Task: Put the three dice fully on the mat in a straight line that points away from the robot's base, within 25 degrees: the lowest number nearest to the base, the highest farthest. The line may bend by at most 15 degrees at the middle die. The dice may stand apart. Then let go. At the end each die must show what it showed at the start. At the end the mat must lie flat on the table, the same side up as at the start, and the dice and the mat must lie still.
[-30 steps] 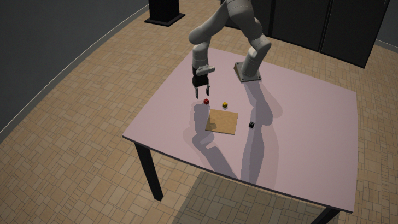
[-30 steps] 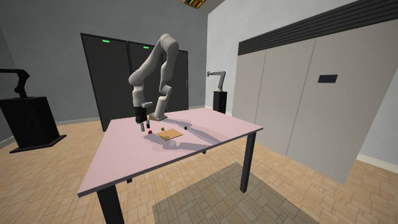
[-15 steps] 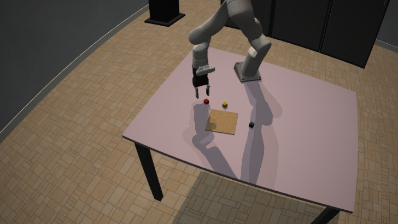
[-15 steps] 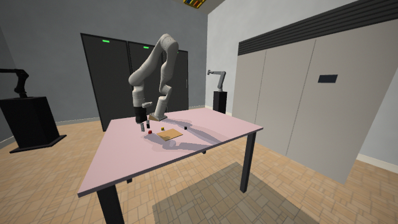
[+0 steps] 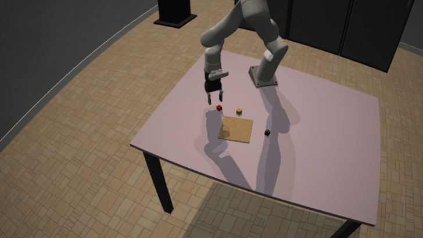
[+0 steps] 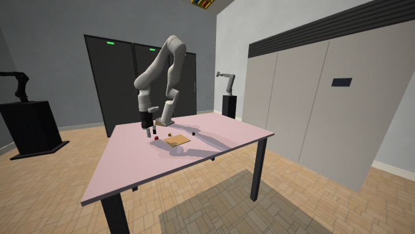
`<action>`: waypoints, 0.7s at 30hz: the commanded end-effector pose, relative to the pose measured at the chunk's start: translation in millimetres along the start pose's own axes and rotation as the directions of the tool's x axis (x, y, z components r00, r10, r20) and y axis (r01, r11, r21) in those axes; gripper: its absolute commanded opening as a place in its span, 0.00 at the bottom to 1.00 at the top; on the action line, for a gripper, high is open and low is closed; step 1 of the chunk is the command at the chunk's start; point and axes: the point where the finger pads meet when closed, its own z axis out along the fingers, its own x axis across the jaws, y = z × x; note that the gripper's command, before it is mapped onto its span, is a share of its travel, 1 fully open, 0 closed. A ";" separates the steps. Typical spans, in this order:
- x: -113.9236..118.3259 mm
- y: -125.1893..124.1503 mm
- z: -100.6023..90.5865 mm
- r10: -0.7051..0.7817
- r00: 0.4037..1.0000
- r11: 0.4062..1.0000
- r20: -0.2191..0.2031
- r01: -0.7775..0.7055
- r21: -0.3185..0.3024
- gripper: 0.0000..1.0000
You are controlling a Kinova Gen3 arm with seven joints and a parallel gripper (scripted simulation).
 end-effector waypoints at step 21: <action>-49.1 -36.3 -0.4 0.000 1.000 1.000 -0.001 0.000 0.000 1.00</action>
